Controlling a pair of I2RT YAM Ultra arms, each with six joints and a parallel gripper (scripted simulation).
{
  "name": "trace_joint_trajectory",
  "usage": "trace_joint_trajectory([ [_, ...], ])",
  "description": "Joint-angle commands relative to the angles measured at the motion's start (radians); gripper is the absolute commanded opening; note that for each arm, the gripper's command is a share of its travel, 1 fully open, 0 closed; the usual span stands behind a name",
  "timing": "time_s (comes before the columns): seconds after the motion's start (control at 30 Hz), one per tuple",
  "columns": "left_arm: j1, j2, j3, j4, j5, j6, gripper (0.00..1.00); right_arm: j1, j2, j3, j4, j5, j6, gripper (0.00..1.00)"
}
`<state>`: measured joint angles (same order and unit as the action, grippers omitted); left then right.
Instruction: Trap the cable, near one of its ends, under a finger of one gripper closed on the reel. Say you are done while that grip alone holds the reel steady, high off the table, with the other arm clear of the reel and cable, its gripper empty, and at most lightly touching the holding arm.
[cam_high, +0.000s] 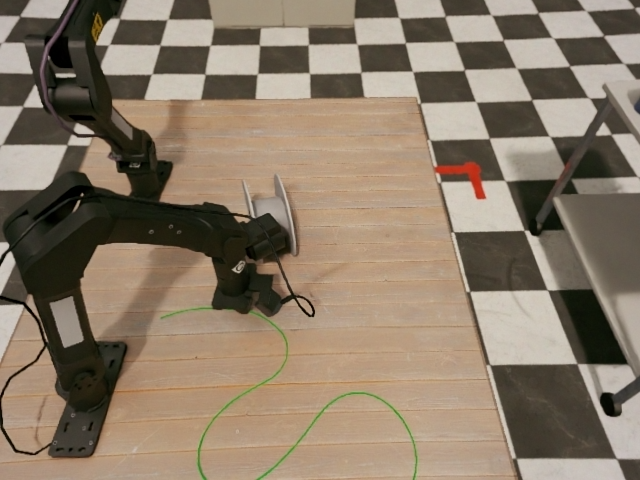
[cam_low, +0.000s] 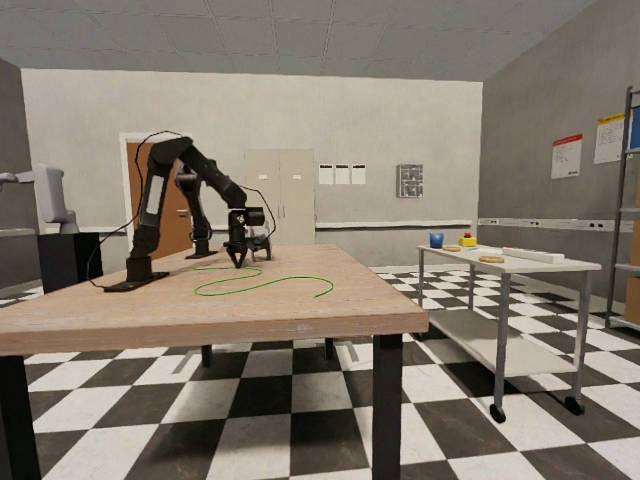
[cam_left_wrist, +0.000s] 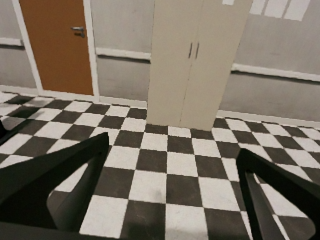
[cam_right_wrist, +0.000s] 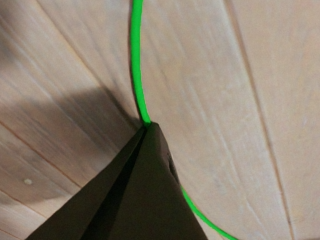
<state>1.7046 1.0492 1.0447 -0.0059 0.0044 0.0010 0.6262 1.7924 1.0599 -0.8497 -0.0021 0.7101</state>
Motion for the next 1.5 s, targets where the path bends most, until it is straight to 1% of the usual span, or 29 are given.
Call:
trace_joint_trajectory([
  [0.0,-0.010,-0.003,-0.015,0.009,-0.013,-0.005,1.00,0.004,-0.018,-0.005,0.007,0.010,0.005,0.00],
  [0.07,-0.010,-0.003,-0.015,0.009,-0.013,-0.005,1.00,0.004,-0.033,-0.012,0.001,0.010,0.004,0.00],
  [0.17,-0.010,-0.003,-0.015,0.009,-0.013,-0.005,1.00,0.003,-0.037,0.008,-0.020,0.010,0.004,0.00],
  [0.23,-0.010,-0.003,-0.015,0.009,-0.013,-0.005,1.00,0.003,-0.043,0.037,-0.030,0.010,0.004,0.00],
  [0.4,-0.010,-0.003,-0.015,0.009,-0.013,-0.005,1.00,0.002,-0.052,0.041,-0.055,0.010,0.003,0.00],
  [0.8,-0.010,-0.003,-0.015,0.009,-0.013,-0.005,1.00,-0.001,-0.099,0.096,-0.157,0.010,0.001,0.00],
  [1.03,-0.010,-0.003,-0.015,0.009,-0.013,-0.005,1.00,-0.002,-0.110,0.087,-0.158,0.010,0.000,0.00],
  [1.1,-0.010,-0.003,-0.015,0.009,-0.013,-0.005,1.00,-0.002,-0.101,0.085,-0.155,0.010,0.000,0.00],
  [1.23,-0.010,-0.003,-0.015,0.009,-0.013,-0.005,1.00,-0.003,-0.046,0.082,-0.121,0.010,-0.001,0.00],
  [1.3,-0.010,-0.003,-0.015,0.009,-0.013,-0.005,1.00,-0.004,-0.061,0.086,-0.118,0.010,-0.001,0.00],
  [1.4,-0.010,-0.003,-0.015,0.009,-0.013,-0.005,1.00,-0.004,-0.051,0.107,-0.117,0.010,-0.001,0.00],
  [1.43,-0.010,-0.003,-0.015,0.009,-0.013,-0.005,1.00,-0.004,-0.053,0.095,-0.117,0.010,-0.002,0.00],
  [1.47,-0.010,-0.003,-0.015,0.009,-0.013,-0.005,1.00,-0.005,-0.052,0.104,-0.124,0.010,-0.002,0.00],
])
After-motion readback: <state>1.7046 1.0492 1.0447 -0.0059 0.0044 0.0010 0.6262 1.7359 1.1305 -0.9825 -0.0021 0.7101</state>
